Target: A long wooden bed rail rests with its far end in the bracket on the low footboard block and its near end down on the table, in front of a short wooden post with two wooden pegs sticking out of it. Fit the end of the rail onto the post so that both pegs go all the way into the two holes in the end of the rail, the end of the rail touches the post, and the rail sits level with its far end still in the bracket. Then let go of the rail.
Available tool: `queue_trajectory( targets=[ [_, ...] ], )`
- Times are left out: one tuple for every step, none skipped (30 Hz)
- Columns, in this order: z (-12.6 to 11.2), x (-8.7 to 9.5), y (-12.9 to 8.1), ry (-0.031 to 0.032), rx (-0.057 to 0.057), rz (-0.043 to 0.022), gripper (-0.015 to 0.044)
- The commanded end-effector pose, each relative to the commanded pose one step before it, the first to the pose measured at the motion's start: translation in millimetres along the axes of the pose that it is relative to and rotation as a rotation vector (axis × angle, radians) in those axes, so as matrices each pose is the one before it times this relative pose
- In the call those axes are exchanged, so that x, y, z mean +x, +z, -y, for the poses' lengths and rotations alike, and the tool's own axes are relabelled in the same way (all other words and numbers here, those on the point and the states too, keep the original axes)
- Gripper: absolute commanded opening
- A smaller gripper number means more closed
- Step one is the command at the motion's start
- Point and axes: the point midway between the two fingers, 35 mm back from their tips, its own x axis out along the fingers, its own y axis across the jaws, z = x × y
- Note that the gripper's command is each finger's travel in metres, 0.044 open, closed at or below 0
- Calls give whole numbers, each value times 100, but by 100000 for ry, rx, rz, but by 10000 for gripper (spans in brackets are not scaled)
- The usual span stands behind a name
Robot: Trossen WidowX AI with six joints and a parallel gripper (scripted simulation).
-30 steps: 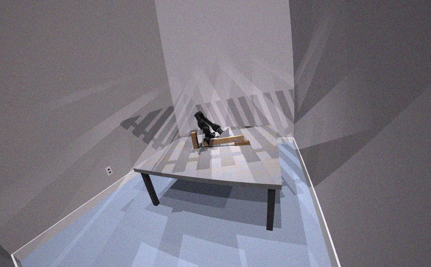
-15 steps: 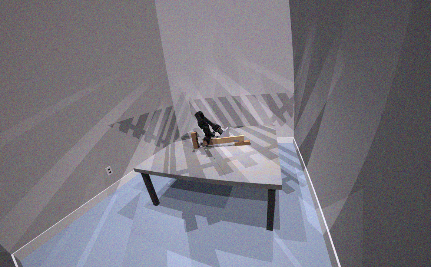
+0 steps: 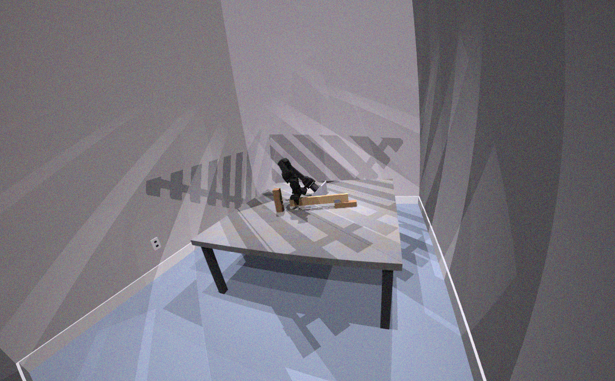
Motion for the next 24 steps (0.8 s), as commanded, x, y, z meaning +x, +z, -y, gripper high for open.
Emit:
queue_trajectory(
  targets=[
    [181, -501, 143, -763, 285, 989, 0],
    [0, -50, 0, 0, -1, 2, 0],
    [0, -50, 0, 0, -1, 2, 0],
    [0, -50, 0, 0, -1, 2, 0],
    [0, -50, 0, 0, -1, 2, 0],
    [0, -50, 0, 0, -1, 2, 0],
    [0, -50, 0, 0, -1, 2, 0],
    [0, -50, 0, 0, -1, 2, 0],
    [0, -50, 0, 0, -1, 2, 0],
    [0, -50, 0, 0, -1, 2, 0],
    [0, -49, 0, 0, -1, 2, 0],
    [0, -56, 1, 0, -1, 3, 0],
    [0, 0, 0, 0, 0, 0, 0],
    [0, 12, 0, 0, 0, -1, 0],
    [-1, 34, 0, 0, 0, -2, 0],
    [-1, 47, 0, 0, 0, -2, 0],
    [-2, 50, 0, 0, 0, -2, 0],
    [-2, 50, 0, 0, 0, -2, 0],
    [-2, 50, 0, 0, 0, -2, 0],
    [-3, 50, 0, 0, 0, -2, 0],
    [-3, 50, 0, 0, 0, -2, 0],
    [-3, 50, 0, 0, 0, -2, 0],
    [-5, 41, 0, 0, 0, -2, 0],
    [-6, 27, 0, 0, 0, -1, 0]
  ],
)
